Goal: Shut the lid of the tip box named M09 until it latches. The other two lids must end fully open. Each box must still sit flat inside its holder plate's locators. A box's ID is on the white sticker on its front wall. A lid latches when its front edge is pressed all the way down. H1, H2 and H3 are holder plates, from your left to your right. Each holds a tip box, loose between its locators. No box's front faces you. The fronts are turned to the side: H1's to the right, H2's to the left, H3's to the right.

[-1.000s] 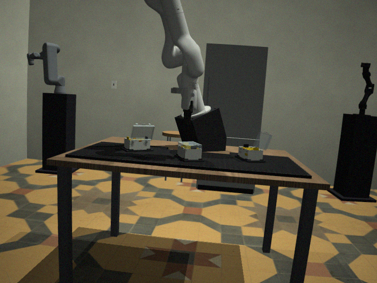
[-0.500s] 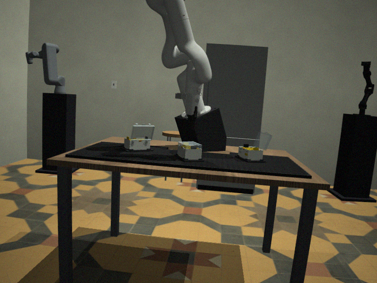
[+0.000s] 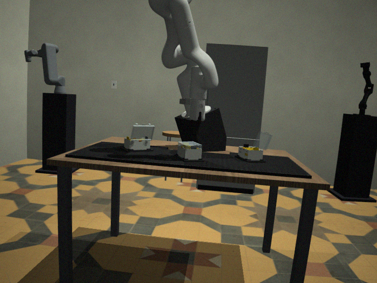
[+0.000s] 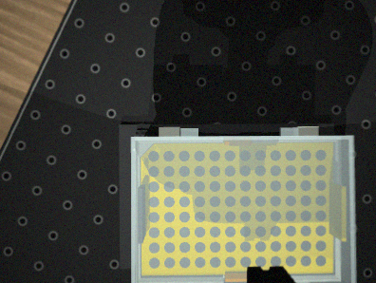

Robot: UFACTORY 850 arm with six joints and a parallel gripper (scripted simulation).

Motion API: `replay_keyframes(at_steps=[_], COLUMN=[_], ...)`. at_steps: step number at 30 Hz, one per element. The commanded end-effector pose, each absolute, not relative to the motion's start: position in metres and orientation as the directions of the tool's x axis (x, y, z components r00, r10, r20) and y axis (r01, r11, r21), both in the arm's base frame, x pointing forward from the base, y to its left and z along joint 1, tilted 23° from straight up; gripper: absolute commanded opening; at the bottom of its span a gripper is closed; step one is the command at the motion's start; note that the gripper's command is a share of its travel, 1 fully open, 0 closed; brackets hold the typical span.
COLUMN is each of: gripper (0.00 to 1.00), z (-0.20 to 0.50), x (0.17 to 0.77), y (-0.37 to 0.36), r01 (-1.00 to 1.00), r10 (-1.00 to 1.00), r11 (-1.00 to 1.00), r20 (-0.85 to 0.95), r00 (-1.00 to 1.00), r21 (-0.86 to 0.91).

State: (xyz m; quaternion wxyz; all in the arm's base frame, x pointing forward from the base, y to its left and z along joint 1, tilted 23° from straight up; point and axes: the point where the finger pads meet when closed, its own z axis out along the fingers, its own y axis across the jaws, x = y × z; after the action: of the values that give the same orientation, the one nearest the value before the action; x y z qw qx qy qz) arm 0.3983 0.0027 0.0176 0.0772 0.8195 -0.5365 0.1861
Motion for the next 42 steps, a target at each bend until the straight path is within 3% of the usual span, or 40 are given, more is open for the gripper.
replay_keyframes(at_steps=[1,42], gripper=[0.00,0.00], z=[0.008,-0.024], x=[0.398,0.406], y=[0.006,-0.005], r01=[-0.907,-0.907], r10=[-0.851,-0.851], r11=[-0.413,-0.413], r20=[0.388,0.388], r00=[0.354,0.354], r21=[-0.078,-0.078])
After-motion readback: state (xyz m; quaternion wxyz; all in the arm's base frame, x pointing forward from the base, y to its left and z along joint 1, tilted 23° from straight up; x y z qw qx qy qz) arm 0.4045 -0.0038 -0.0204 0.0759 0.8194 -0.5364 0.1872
